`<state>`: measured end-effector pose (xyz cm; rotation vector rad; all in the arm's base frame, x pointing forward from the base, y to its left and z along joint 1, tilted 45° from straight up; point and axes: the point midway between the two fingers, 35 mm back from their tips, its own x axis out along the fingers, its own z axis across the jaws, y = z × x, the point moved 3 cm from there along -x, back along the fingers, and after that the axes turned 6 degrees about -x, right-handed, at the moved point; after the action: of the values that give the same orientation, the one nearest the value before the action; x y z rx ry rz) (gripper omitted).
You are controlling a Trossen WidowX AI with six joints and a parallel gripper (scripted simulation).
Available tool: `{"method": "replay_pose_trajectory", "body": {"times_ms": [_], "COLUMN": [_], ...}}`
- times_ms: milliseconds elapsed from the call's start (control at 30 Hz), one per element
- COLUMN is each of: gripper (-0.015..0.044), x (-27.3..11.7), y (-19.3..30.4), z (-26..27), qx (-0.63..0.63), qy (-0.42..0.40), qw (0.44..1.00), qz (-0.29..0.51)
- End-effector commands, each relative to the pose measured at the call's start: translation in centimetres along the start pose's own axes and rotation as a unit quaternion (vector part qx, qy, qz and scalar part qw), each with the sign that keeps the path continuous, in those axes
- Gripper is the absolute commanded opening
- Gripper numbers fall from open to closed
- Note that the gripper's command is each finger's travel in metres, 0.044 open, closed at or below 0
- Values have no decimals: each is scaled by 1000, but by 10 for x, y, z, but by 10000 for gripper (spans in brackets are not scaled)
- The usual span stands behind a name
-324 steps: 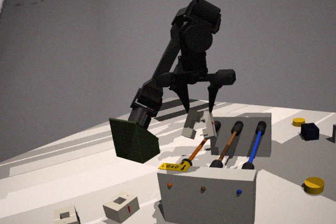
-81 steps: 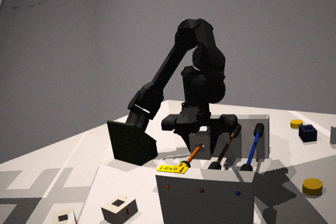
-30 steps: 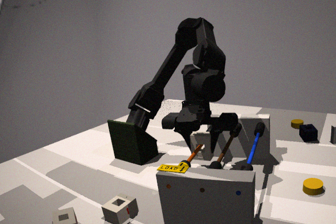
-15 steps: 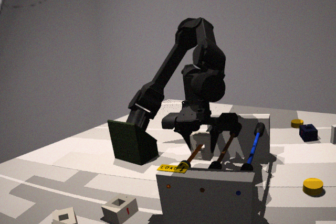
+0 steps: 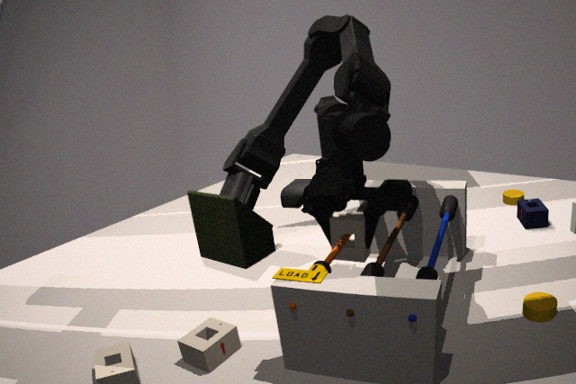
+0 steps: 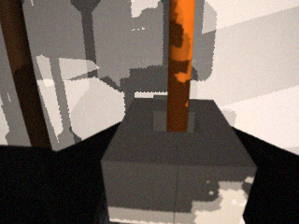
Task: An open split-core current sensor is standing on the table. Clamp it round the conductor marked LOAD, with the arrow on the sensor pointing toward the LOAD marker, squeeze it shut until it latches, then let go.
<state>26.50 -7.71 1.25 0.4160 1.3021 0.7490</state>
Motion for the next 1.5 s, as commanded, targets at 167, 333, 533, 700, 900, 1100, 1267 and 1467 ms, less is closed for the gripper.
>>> {"method": "replay_pose_trajectory", "body": {"times_ms": [167, 333, 533, 700, 900, 1100, 1267, 1467], "gripper": [273, 273, 273, 273, 273, 273, 352, 440], "x": [0, 0, 0, 0, 0, 0, 0, 0], "y": [0, 0, 0, 0, 0, 0, 0, 0], "z": [0, 0, 0, 0, 0, 0, 0, 0], "qx": [0, 0, 0, 0, 0, 0, 0, 0], "qy": [0, 0, 0, 0, 0, 0, 0, 0], "qw": [1000, 1000, 1000, 1000, 1000, 1000, 1000, 1000], "qz": [0, 0, 0, 0, 0, 0, 0, 0]}}
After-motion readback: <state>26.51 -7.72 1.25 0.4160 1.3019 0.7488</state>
